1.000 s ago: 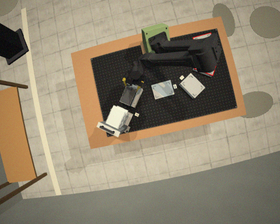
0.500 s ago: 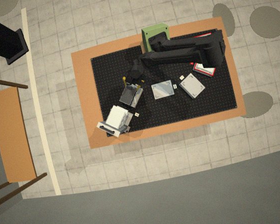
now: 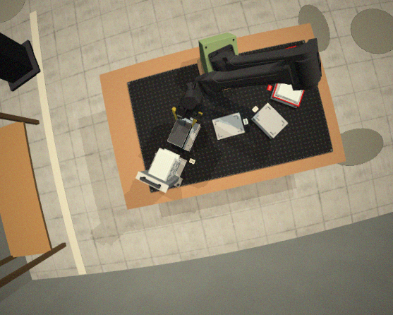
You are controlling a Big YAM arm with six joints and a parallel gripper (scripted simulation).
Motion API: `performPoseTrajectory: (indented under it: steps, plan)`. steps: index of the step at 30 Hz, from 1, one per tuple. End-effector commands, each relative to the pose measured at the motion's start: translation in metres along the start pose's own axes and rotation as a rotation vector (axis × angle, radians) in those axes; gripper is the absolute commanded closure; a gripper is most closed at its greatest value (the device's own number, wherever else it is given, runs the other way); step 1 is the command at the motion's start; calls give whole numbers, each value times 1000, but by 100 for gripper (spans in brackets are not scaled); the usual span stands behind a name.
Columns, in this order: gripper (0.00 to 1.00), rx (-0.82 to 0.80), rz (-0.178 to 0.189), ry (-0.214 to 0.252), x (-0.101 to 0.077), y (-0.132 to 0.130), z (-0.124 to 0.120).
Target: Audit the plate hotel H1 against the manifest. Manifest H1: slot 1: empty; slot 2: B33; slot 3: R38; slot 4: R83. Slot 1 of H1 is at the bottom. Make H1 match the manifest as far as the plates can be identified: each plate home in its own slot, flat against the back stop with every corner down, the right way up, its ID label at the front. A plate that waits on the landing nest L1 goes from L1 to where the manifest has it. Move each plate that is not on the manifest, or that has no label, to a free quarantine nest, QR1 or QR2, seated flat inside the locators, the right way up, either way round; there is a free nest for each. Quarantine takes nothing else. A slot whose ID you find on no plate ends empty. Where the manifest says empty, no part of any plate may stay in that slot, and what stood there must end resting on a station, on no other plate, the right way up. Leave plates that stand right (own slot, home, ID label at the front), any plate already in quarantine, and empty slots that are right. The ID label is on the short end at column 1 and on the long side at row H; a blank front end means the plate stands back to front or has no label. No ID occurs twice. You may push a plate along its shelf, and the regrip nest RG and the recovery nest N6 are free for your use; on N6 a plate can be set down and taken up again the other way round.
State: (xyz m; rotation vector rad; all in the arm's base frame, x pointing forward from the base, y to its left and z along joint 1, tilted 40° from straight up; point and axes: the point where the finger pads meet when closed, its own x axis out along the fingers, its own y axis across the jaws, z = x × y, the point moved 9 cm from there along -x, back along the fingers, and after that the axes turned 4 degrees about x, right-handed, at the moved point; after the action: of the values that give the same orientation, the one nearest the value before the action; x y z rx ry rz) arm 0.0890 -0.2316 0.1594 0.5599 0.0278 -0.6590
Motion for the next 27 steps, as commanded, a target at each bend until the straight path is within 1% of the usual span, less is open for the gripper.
performPoseTrajectory:
  steps: [1, 27]
  plan:
    - [14, -55, -5, -50, -1, -1, 30]
    - [14, -62, -5, -51, -20, 3, 49]
